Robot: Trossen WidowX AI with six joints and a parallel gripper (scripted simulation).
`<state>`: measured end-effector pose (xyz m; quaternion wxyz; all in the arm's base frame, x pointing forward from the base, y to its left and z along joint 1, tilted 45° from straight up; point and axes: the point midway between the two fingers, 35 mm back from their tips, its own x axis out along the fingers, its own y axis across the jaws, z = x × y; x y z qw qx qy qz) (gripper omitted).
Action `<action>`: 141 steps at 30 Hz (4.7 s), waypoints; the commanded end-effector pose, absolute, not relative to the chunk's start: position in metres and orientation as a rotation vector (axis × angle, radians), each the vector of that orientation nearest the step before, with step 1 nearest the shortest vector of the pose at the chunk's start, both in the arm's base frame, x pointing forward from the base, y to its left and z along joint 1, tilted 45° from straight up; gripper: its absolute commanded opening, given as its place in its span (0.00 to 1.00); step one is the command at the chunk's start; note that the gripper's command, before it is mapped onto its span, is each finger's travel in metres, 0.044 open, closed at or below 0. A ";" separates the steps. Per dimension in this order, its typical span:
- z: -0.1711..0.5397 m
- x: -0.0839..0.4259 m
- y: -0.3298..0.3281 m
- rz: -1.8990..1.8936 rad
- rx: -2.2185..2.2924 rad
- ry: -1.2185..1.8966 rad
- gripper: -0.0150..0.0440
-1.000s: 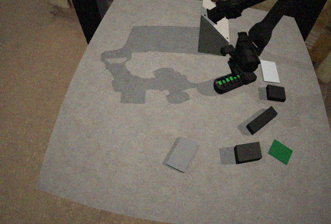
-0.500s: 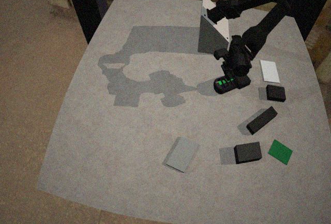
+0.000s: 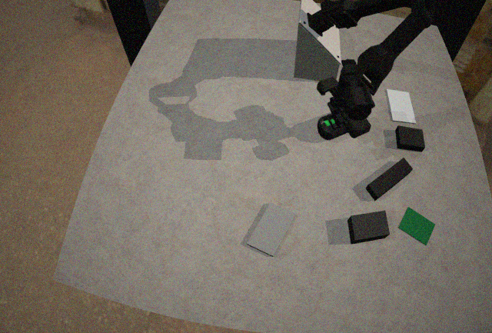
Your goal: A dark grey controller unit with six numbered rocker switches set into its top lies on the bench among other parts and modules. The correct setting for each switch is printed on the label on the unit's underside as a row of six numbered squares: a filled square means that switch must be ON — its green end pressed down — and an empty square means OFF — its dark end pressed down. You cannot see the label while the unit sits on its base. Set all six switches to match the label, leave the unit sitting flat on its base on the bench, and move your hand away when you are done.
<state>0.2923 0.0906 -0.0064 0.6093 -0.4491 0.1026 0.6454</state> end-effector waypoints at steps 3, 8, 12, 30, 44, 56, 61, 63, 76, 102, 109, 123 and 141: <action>-0.015 0.290 0.095 1.496 -1.024 0.253 0.25; -0.019 0.291 0.099 1.496 -1.024 0.253 0.25; -0.019 0.291 0.099 1.496 -1.024 0.253 0.25; 0.011 0.286 0.069 1.496 -1.026 0.254 0.25; 0.027 0.261 0.082 1.496 -1.023 0.253 0.25; 0.029 0.262 0.083 1.496 -1.024 0.254 0.25; 0.029 0.262 0.083 1.496 -1.024 0.254 0.25; 0.028 0.262 0.083 1.498 -1.025 0.254 0.25; -0.010 0.226 0.093 1.498 -1.021 0.256 0.25; 0.028 0.219 0.058 1.496 -1.028 0.245 0.83; 0.027 0.221 0.058 1.496 -1.031 0.247 0.79; 0.027 0.221 0.058 1.496 -1.031 0.247 0.25; 0.026 0.220 0.058 1.497 -1.023 0.255 0.61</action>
